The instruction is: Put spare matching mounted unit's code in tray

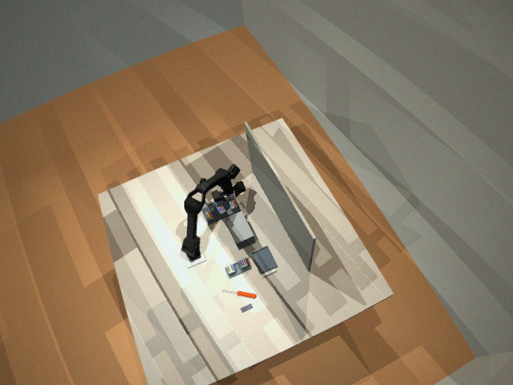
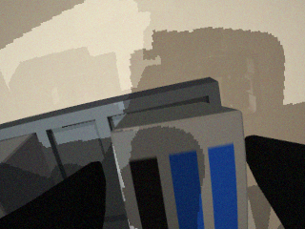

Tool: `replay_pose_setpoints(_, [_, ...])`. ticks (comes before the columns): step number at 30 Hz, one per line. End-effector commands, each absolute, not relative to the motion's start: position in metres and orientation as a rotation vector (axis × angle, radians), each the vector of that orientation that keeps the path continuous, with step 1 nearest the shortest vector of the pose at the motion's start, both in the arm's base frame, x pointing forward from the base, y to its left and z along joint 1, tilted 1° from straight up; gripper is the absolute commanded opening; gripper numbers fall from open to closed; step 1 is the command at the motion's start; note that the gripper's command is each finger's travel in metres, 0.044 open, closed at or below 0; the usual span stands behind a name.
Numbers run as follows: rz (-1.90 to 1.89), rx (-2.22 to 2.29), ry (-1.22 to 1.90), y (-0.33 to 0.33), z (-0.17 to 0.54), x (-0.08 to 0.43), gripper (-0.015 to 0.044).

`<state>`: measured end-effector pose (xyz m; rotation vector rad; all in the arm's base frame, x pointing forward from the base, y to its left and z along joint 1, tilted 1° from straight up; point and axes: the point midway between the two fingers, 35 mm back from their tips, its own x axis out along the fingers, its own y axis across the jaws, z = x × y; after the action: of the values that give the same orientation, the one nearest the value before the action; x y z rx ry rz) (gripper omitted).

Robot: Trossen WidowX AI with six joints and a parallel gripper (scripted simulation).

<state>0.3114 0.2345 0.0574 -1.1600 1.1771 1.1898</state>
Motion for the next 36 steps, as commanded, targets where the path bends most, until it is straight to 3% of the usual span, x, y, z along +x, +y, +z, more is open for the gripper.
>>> replay_pose_setpoints(1, [1.186, -1.159, 1.179, 0.234, 0.056, 0.311, 0.0300])
replay_pose_setpoints(6, [1.190, -1.160, 1.177, 0.235, 0.057, 0.311, 0.0169])
replay_pose_setpoints(13, [1.190, -1.160, 1.177, 0.235, 0.057, 0.311, 0.0122])
replay_pose_setpoints(18, [1.190, -1.160, 1.177, 0.235, 0.057, 0.311, 0.0000])
replay_pose_setpoints(27, [1.190, -1.160, 1.177, 0.235, 0.061, 0.312, 0.0000])
replay_pose_setpoints(36, [1.187, -1.159, 1.178, 0.233, 0.110, 0.312, 0.0000])
